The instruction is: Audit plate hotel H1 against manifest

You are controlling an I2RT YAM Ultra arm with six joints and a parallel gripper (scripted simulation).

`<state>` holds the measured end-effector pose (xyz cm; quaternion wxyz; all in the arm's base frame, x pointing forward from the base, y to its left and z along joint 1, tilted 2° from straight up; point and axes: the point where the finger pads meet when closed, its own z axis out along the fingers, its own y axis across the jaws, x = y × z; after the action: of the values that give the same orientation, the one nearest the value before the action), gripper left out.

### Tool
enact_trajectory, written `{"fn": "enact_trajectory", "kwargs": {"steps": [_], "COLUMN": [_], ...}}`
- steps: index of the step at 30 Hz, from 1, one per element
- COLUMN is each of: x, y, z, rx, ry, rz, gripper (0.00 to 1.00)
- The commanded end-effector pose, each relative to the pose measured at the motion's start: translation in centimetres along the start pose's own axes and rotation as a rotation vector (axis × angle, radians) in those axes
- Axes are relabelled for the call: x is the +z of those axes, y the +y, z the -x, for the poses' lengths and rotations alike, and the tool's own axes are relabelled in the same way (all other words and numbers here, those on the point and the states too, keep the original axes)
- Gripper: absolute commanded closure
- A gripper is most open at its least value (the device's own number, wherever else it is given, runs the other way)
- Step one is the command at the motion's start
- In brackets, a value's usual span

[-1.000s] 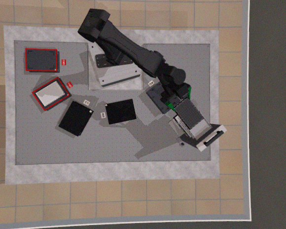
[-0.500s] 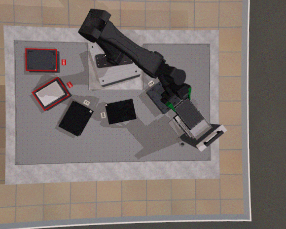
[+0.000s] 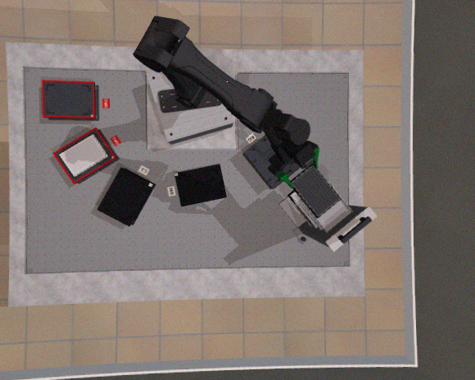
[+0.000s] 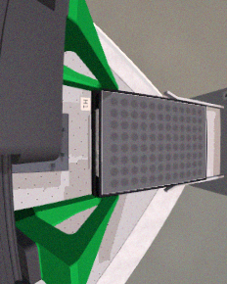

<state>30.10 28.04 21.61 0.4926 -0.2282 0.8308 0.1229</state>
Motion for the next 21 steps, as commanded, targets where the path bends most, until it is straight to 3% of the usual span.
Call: {"fn": "enact_trajectory", "kwargs": {"steps": [1,21], "x": [-0.2,0.9], "y": [0.1,0.1], "z": [1.2,1.3], "rx": [0.008,0.008], "ry": [-0.035,-0.035], "rz": [0.005,0.005], "gripper": [0.14,0.14]}}
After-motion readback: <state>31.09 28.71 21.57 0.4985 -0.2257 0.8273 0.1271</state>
